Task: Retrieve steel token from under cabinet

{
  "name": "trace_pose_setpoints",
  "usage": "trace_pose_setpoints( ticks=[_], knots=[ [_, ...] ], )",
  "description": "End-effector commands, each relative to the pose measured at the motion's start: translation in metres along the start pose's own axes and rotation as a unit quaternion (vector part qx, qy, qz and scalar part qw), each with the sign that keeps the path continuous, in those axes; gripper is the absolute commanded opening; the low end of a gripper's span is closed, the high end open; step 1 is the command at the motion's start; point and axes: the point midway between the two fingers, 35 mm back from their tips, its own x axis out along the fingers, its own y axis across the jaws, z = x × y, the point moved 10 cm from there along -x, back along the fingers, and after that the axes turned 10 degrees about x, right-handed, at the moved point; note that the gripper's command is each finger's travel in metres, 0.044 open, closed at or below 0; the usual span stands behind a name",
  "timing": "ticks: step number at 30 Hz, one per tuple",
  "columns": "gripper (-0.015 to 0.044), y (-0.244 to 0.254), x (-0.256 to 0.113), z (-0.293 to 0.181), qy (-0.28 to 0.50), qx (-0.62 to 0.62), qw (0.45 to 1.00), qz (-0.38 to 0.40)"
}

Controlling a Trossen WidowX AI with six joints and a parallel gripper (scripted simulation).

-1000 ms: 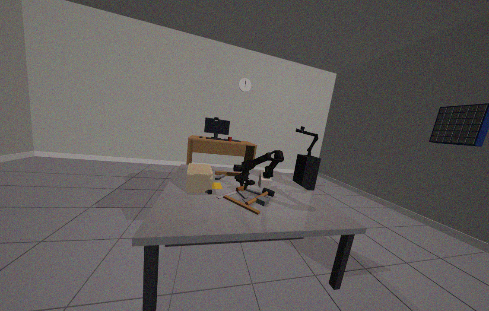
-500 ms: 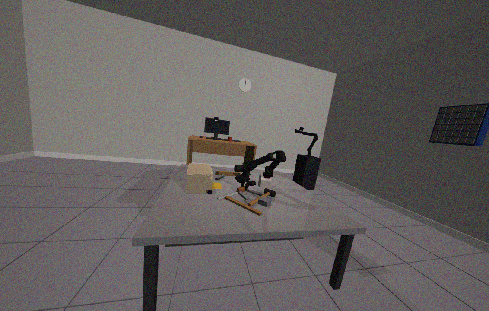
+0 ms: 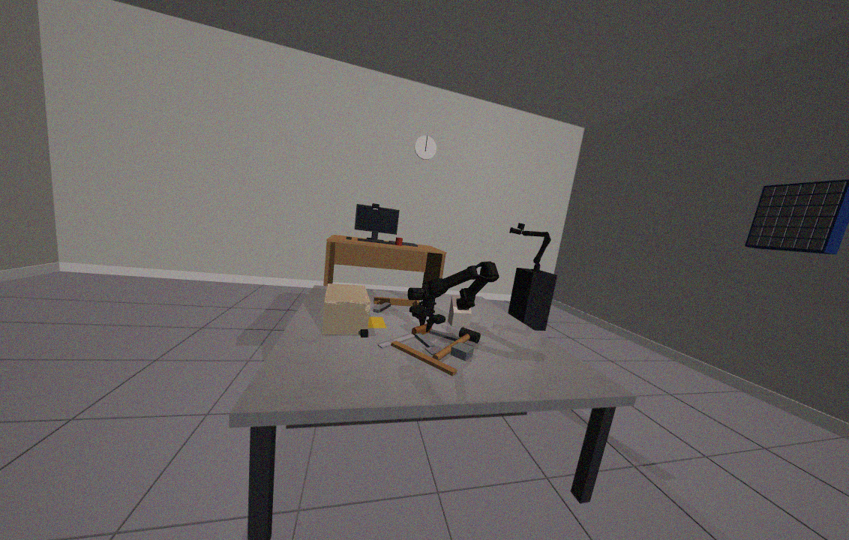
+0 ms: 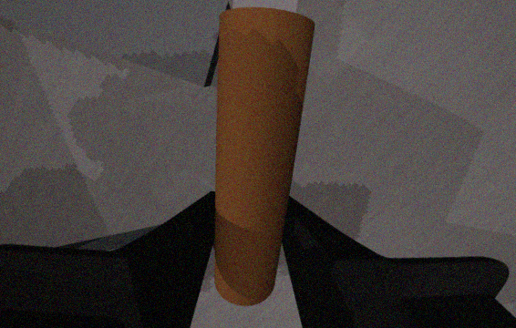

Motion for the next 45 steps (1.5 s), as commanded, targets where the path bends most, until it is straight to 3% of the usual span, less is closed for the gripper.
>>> trace_pose_setpoints(
  ticks=[1,45],
  knots=[
    [0.0000,0.010,-0.001,0.001,-0.003,-0.008,1.000,0.009],
    [0.0000,0.040,-0.001,0.005,-0.003,-0.008,1.000,0.010]
  ],
)
